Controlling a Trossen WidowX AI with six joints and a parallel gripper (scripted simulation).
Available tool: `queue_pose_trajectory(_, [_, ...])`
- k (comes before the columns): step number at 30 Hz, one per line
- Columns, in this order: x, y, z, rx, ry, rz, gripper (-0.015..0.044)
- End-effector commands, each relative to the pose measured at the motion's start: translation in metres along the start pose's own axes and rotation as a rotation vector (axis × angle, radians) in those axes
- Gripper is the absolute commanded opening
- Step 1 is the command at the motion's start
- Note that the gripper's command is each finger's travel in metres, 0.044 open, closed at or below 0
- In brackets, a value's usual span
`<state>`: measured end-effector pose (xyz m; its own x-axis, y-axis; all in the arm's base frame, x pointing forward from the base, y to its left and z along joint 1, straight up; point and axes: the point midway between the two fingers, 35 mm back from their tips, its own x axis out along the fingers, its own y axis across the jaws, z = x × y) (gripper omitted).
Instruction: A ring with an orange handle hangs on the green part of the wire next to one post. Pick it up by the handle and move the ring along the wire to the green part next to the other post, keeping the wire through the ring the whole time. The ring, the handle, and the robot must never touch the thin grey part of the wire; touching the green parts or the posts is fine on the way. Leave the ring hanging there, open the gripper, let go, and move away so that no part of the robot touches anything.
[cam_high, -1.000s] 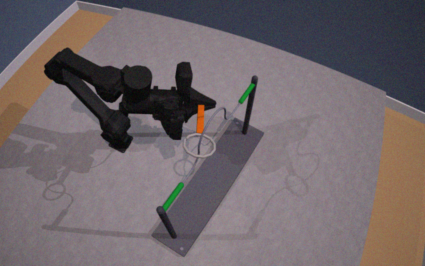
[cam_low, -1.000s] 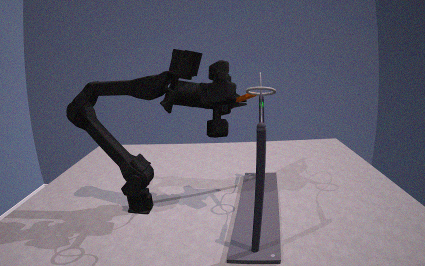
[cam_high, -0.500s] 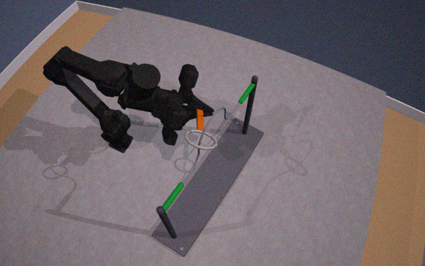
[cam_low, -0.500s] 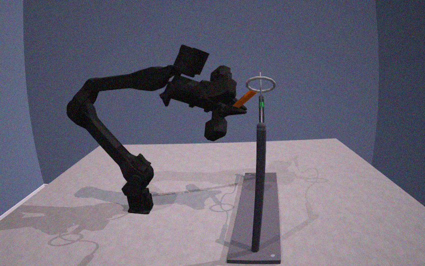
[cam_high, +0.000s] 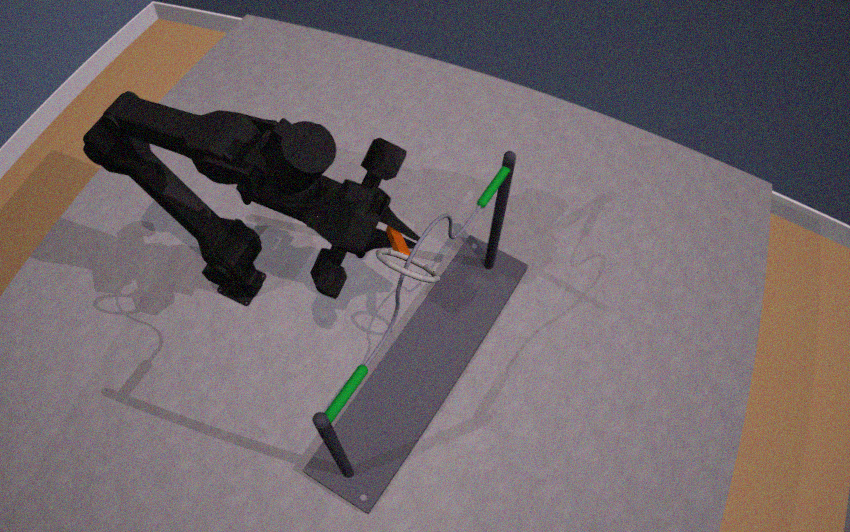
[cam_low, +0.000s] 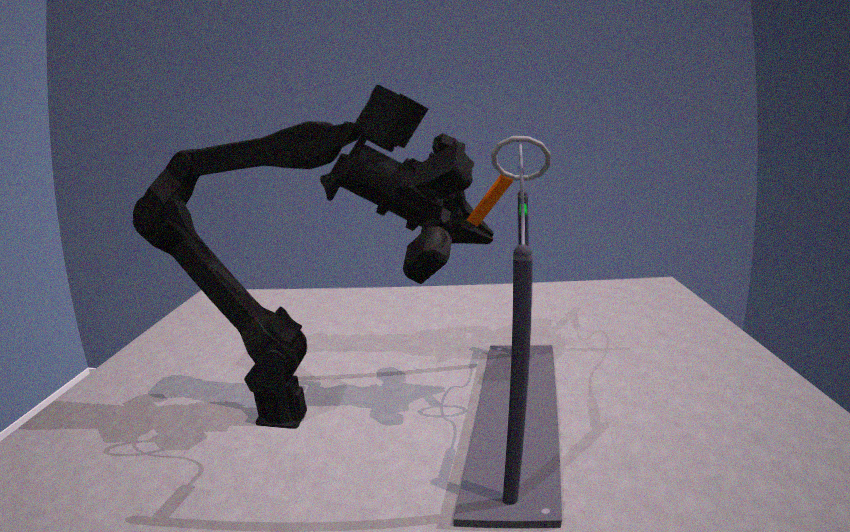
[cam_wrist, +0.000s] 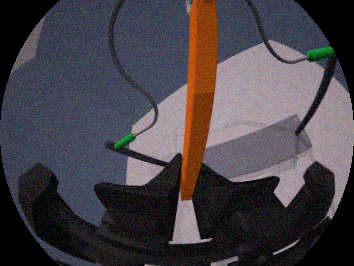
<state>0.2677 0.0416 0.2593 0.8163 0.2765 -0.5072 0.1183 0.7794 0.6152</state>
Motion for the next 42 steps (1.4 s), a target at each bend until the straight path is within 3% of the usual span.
queue_pose_trajectory(1, [0.000, -0.004, 0.001, -0.064, -0.005, -0.054, -0.0150])
queue_pose_trajectory(42, [-0.013, -0.049, 0.017, -0.649, -0.052, -0.573, -0.0150])
